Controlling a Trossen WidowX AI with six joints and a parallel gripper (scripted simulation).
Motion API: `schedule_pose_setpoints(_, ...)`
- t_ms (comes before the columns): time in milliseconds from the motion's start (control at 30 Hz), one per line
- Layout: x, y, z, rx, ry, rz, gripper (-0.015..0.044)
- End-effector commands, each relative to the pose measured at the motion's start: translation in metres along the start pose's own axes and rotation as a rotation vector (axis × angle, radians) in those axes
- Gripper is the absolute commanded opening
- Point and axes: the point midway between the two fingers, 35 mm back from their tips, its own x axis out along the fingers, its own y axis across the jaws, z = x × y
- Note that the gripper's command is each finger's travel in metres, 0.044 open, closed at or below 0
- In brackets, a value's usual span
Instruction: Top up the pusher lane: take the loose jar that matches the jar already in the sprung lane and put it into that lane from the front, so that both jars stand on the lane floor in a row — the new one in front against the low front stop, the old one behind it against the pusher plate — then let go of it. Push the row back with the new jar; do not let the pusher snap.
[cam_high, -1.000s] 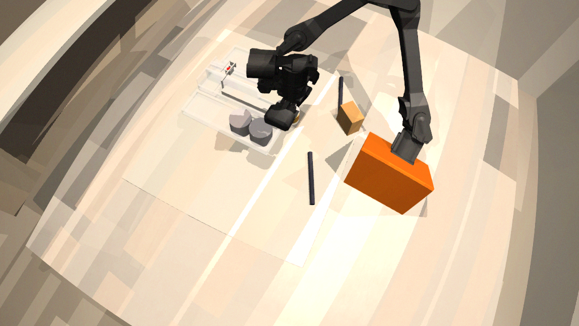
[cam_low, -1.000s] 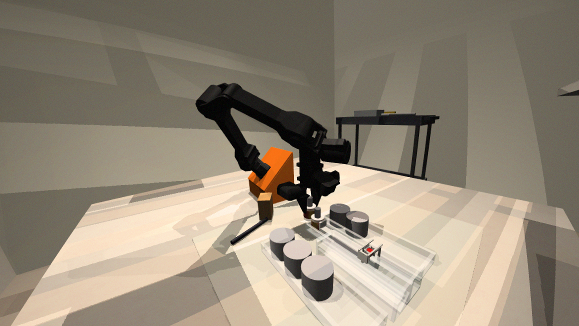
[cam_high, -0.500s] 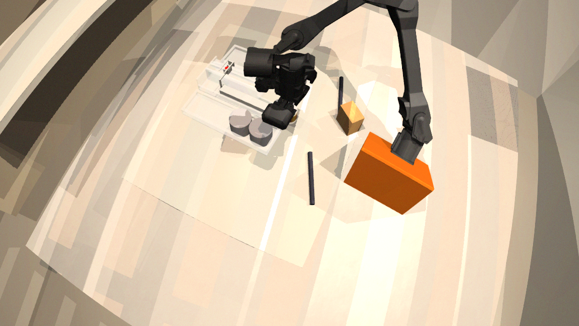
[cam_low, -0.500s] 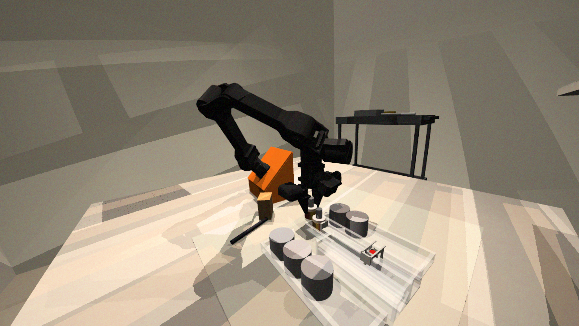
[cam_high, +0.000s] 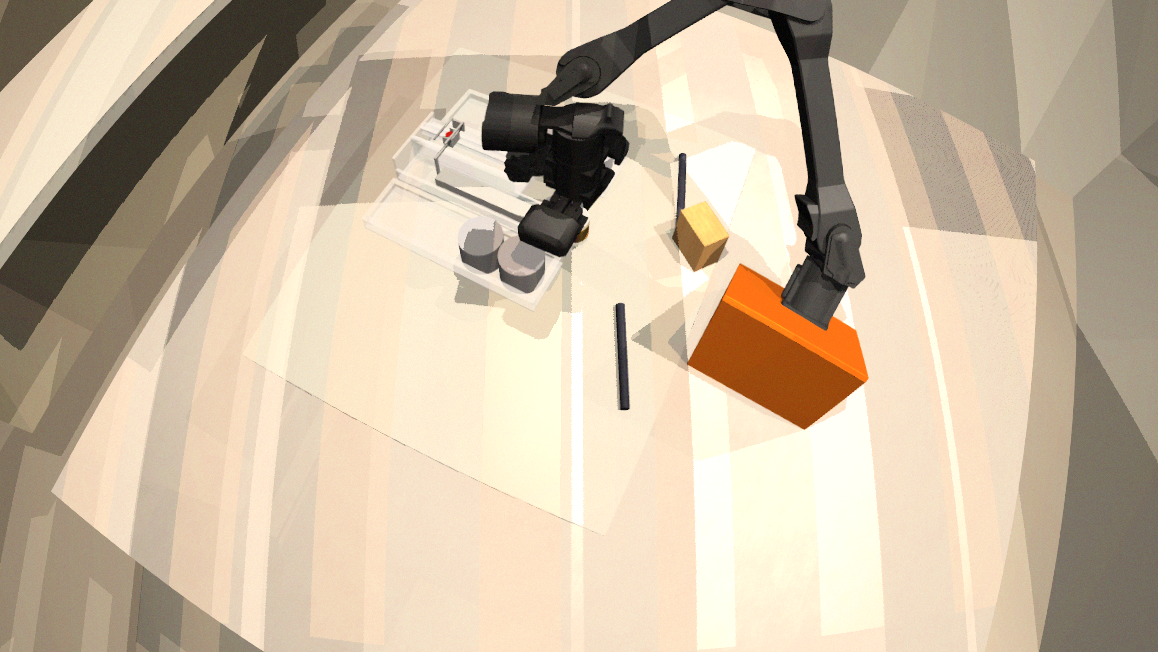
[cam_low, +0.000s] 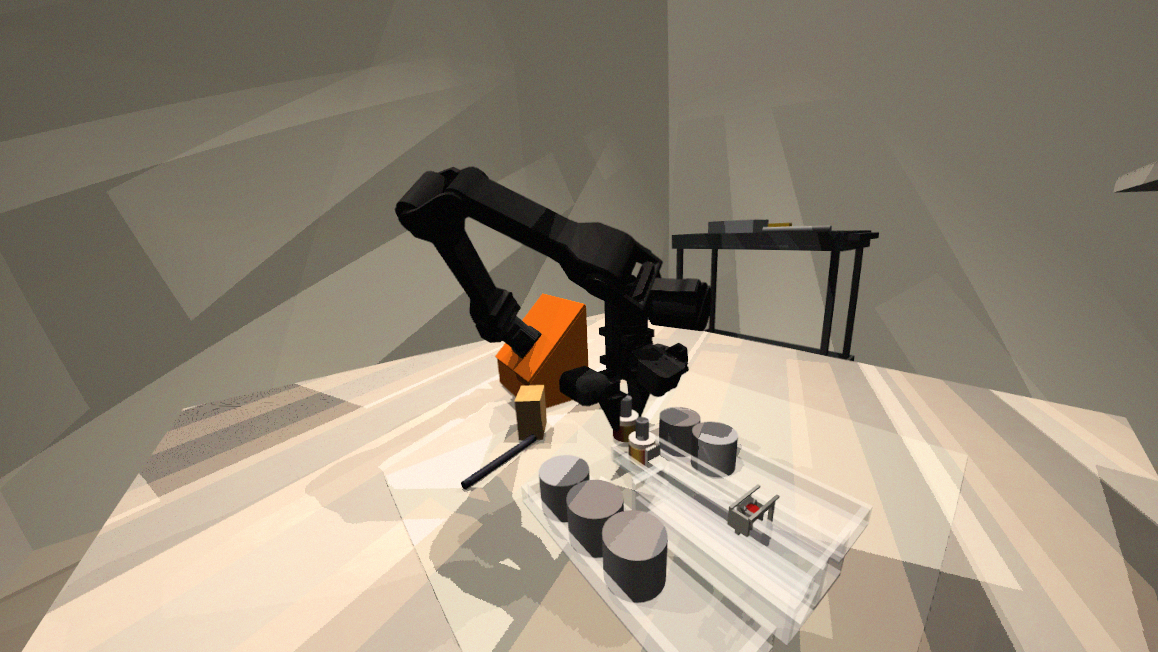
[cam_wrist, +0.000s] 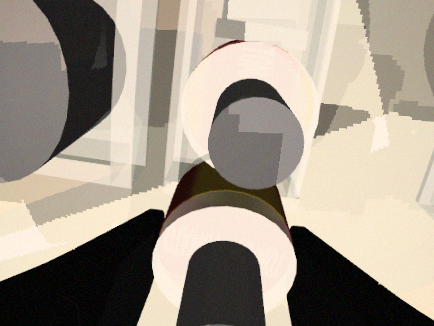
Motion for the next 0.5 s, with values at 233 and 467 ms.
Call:
schedule_pose_setpoints(233, -0.0027, -0.0032, 0.0151, 0.019, -0.023, -0.004, 0.0000)
schedule_pose_setpoints(467, -0.0033, -0.0036, 0.0184, 0.019, -0.023, -0.004, 0.0000)
